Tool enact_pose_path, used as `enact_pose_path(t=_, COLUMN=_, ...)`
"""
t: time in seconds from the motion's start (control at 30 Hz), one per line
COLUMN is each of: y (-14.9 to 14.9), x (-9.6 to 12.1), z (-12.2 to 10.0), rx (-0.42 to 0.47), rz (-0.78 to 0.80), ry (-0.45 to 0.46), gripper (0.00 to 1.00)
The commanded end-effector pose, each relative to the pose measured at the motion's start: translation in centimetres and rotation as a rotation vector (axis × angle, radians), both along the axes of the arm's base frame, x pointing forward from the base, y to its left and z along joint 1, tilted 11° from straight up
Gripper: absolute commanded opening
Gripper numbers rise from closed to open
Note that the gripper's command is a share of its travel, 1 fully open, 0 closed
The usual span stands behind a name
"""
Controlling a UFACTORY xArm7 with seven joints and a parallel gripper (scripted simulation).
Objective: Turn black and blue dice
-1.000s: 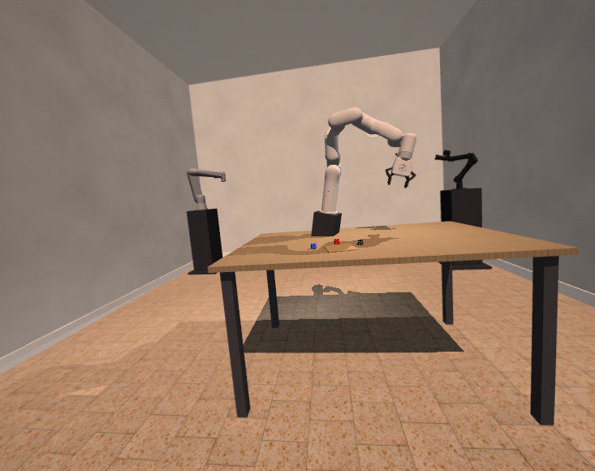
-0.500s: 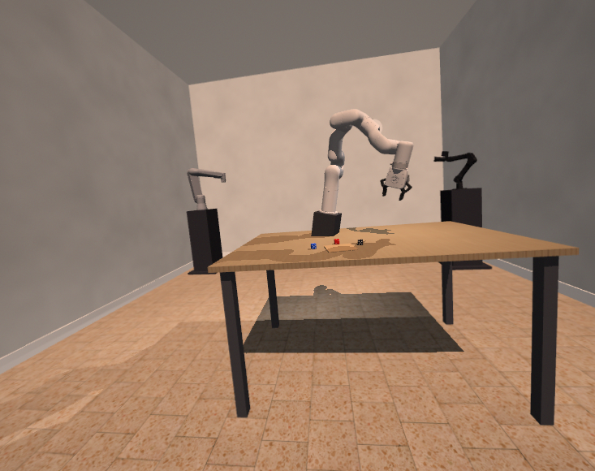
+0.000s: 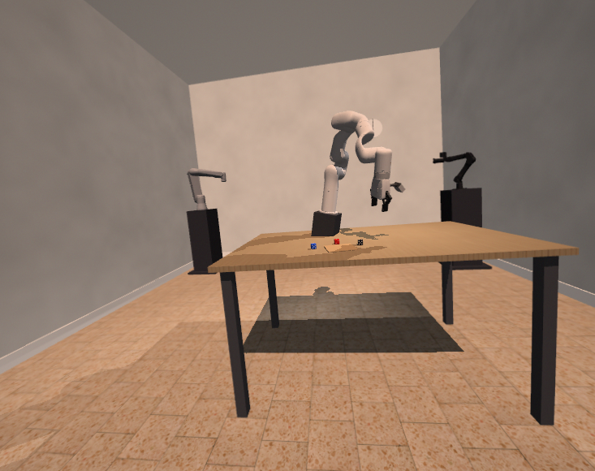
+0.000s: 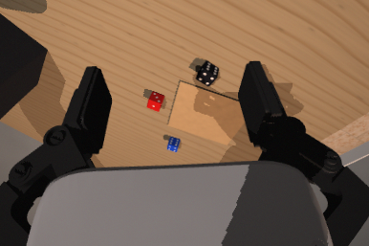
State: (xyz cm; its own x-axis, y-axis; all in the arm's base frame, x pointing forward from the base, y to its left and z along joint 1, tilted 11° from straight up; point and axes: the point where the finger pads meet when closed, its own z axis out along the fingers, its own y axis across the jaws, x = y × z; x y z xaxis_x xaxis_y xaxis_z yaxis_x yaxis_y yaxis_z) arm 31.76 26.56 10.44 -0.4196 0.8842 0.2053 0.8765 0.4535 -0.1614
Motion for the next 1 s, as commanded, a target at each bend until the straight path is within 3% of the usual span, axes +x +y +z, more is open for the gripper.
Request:
enact_pose_path(t=0.0, y=-2.9, x=3.0, z=-1.5, rx=0.013, rz=-0.174, ry=0.012, gripper=1.0)
enact_pose_path(t=0.17, y=-7.3, x=5.9, z=-3.1, rx=0.014, rz=-0.376, ry=0.013, gripper=1.0)
enact_pose_path(t=0.23, y=-7.3, x=5.9, z=-3.1, rx=0.014, rz=-0.376, ry=0.013, gripper=1.0)
enact_pose_path(t=0.27, y=-10.2, x=7.4, z=-4.0, rx=0.012, rz=-0.5, ry=0.009, gripper=1.0)
enact_pose_path(t=0.5, y=-17.2, x=10.0, z=-5.7, rx=0.001, rz=-0.765, ry=-0.011, gripper=1.0)
enact_pose_path(t=0.73, y=-25.5, x=11.4, z=-7.0, rx=-0.024, rz=-1.045, ry=-0.049, gripper=1.0)
enact_pose_path(t=0.8, y=-25.5, x=11.4, z=-7.0, rx=-0.024, rz=-1.045, ry=-0.049, gripper=1.0)
enact_pose_path(t=0.87, y=-28.9, x=11.6, z=-7.4, rx=-0.037, rz=-1.155, ry=-0.068, gripper=1.0)
enact_pose_path(t=0.97, y=-30.1, x=11.6, z=-7.5, rx=-0.042, rz=-1.19, ry=-0.075, gripper=1.0)
